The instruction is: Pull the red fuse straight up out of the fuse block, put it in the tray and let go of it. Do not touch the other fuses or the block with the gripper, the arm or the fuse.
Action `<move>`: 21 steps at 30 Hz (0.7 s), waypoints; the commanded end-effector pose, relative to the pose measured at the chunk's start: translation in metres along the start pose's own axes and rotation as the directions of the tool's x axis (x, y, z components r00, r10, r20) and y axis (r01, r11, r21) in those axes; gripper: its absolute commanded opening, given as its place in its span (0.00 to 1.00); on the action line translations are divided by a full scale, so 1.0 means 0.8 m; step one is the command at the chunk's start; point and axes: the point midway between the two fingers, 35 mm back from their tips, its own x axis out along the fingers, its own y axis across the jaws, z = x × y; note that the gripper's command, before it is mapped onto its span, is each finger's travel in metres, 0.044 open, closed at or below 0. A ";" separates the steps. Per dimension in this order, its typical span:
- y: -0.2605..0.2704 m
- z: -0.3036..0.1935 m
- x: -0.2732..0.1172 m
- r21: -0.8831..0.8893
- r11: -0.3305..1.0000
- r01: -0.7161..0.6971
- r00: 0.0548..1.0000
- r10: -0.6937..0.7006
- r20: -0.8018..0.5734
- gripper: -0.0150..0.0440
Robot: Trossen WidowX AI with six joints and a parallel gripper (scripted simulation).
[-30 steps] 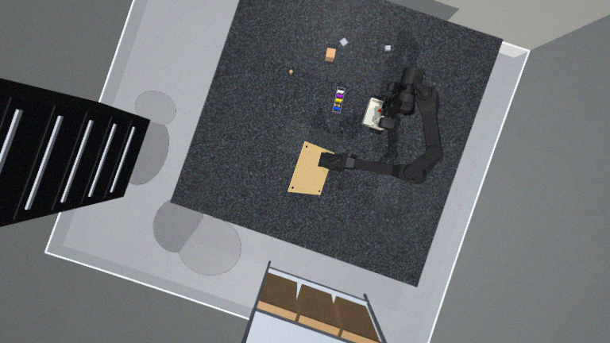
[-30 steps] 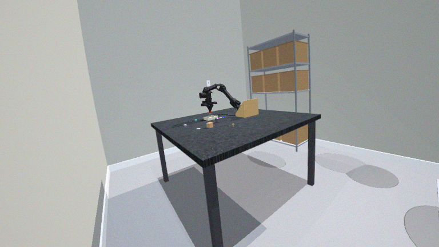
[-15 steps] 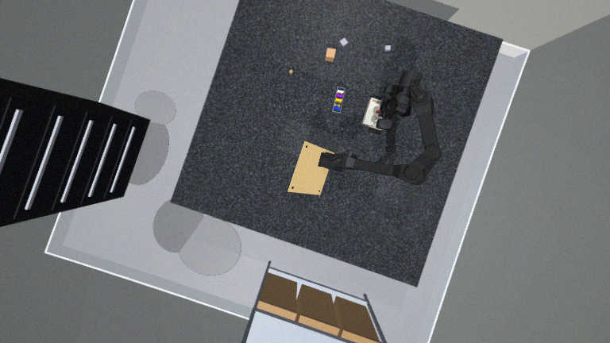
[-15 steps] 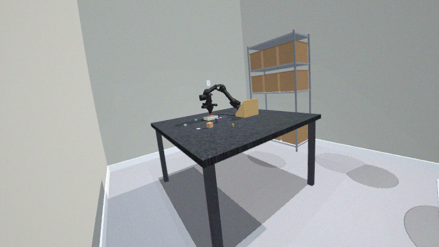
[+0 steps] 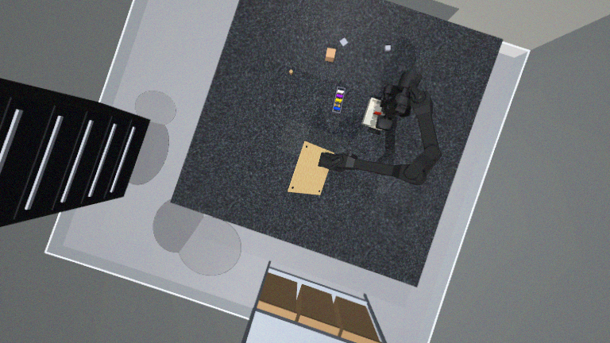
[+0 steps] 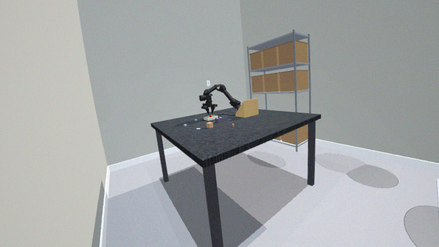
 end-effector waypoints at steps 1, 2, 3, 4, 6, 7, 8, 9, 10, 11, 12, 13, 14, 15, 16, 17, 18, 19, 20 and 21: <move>0.000 0.000 -0.003 0.000 1.000 0.001 1.000 -0.001 0.000 0.81; 0.000 0.000 -0.010 -0.001 1.000 0.001 1.000 -0.001 0.000 0.81; 0.000 0.000 -0.023 -0.003 1.000 0.001 1.000 -0.001 0.000 0.81; 0.000 -0.001 -0.036 -0.005 1.000 0.002 1.000 -0.002 0.001 0.81; -0.001 -0.001 -0.046 -0.006 1.000 0.002 1.000 -0.002 0.002 0.81; -0.001 -0.001 -0.046 -0.006 1.000 0.002 1.000 -0.002 0.002 0.81; -0.001 -0.001 -0.046 -0.006 1.000 0.002 1.000 -0.002 0.002 0.81; -0.001 -0.001 -0.046 -0.006 1.000 0.002 1.000 -0.002 0.002 0.81; -0.001 -0.001 -0.046 -0.006 1.000 0.002 1.000 -0.002 0.002 0.81; -0.001 -0.001 -0.046 -0.006 1.000 0.002 1.000 -0.002 0.002 0.81; -0.001 -0.001 -0.046 -0.006 1.000 0.002 1.000 -0.002 0.002 0.81; -0.001 -0.001 -0.046 -0.006 1.000 0.002 1.000 -0.002 0.002 0.81; -0.001 -0.001 -0.046 -0.006 1.000 0.002 1.000 -0.002 0.002 0.81; -0.001 -0.001 -0.046 -0.006 1.000 0.002 1.000 -0.002 0.002 0.81; -0.001 -0.001 -0.045 -0.012 1.000 0.003 1.000 -0.003 0.000 0.81; -0.001 -0.001 -0.045 -0.012 1.000 0.003 1.000 -0.003 0.000 0.81; -0.001 -0.001 -0.045 -0.012 1.000 0.003 1.000 -0.003 0.000 0.81; -0.001 -0.001 -0.045 -0.012 1.000 0.003 1.000 -0.003 0.000 0.81; -0.001 -0.001 -0.045 -0.012 1.000 0.003 1.000 -0.003 0.000 0.81; -0.001 -0.001 -0.045 -0.012 1.000 0.003 1.000 -0.003 0.000 0.81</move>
